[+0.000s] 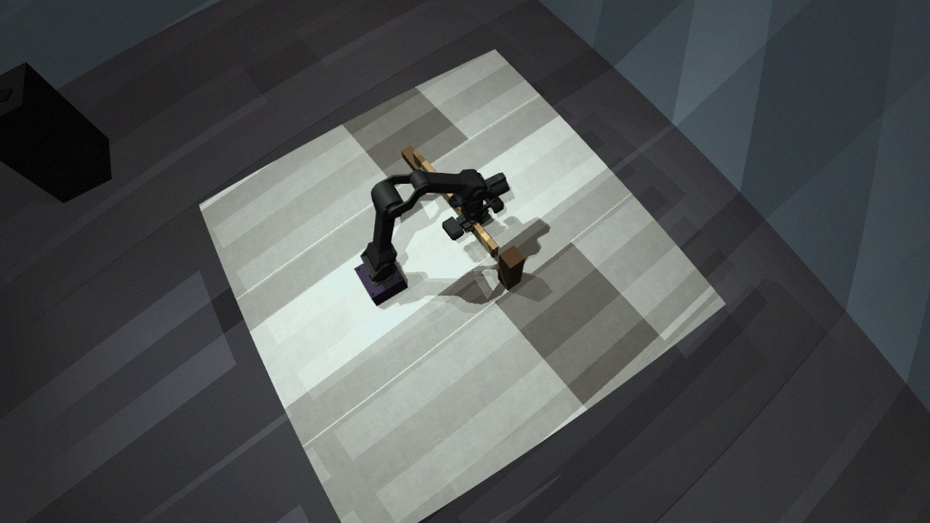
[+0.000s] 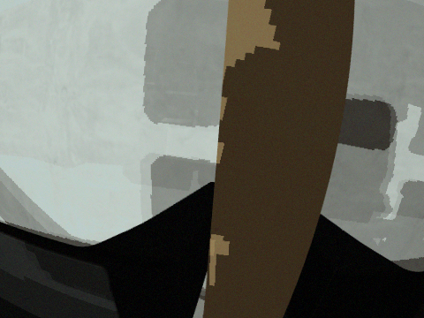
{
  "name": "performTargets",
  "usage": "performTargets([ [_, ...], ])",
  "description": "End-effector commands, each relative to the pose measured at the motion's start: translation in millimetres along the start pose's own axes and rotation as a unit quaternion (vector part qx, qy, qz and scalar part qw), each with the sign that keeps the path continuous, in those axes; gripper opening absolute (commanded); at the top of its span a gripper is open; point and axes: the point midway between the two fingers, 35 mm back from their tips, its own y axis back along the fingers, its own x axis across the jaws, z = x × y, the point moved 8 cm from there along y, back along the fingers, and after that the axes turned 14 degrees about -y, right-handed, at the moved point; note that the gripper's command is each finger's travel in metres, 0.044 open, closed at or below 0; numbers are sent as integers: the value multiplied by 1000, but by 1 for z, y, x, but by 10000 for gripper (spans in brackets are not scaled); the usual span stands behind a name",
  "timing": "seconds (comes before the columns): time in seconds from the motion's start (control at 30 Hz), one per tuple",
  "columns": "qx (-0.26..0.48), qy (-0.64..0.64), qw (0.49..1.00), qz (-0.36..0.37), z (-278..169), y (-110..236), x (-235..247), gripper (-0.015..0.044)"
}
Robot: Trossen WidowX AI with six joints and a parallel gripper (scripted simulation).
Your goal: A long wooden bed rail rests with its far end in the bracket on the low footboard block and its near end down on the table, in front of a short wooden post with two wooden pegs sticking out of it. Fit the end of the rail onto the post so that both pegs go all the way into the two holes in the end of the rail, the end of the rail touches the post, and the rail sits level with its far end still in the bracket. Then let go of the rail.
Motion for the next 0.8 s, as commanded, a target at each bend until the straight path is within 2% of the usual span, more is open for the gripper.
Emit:
performTargets([
  [0.0, -1, 0, 1000, -2, -2, 0, -1, 0],
  [0.77, 0, 0, 1000, -2, -9, 0, -2, 0],
])
